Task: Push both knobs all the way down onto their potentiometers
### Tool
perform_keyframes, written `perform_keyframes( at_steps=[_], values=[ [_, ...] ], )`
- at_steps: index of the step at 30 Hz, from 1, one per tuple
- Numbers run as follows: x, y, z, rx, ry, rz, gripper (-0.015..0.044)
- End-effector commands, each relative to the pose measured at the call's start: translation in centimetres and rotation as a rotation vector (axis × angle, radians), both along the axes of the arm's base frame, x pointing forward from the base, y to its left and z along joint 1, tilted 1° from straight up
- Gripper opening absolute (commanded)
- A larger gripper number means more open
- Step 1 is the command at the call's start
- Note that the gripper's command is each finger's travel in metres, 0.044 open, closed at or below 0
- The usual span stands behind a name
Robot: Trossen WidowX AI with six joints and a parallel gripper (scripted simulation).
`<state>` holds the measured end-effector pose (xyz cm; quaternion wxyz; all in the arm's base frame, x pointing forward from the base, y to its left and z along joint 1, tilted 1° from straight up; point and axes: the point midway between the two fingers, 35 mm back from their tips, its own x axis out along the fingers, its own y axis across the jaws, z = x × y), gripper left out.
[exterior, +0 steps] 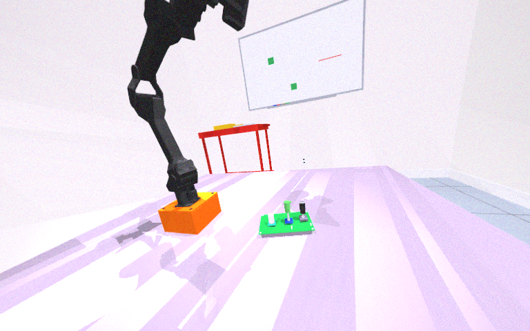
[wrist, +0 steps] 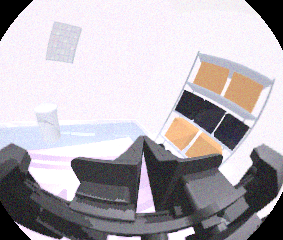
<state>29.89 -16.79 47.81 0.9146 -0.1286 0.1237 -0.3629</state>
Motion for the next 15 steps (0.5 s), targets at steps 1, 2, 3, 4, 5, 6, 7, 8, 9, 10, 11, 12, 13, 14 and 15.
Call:
perform_keyframes(
  at_steps=[1,2,3,4,5,6,7,8,9,10,11,12,13,14,15],
  values=[
    [3.0,0.7,-3.9,0.059,0.107,0.065,0.0],
    [3.6,0.9,-4.8,0.073,0.132,0.081,0.0],
    [4.1,1.2,-5.6,0.079,0.159,0.094,0.0],
    [4.6,1.4,-6.4,0.085,0.187,0.108,0.0],
    [5.0,1.7,-7.2,0.09,0.214,0.121,0.0],
    [5.5,1.9,-8.0,0.096,0.242,0.135,0.0],
    [5.9,2.2,-8.8,0.102,0.269,0.148,0.0],
    [6.3,2.5,-9.6,0.108,0.297,0.162,0.0],
    [6.6,2.8,-10.4,0.113,0.324,0.175,0.0],
    [7.0,3.1,-11.2,0.119,0.352,0.189,0.0],
    [7.4,3.3,-12.1,0.129,0.378,0.202,0.0],
    [7.7,3.6,-13.0,0.141,0.407,0.217,0.0],
    [8.1,3.9,-13.9,0.152,0.435,0.231,0.0],
    [8.4,4.2,-14.8,0.164,0.463,0.245,0.0],
    [8.7,4.5,-15.8,0.176,0.491,0.259,0.0]
  ],
)
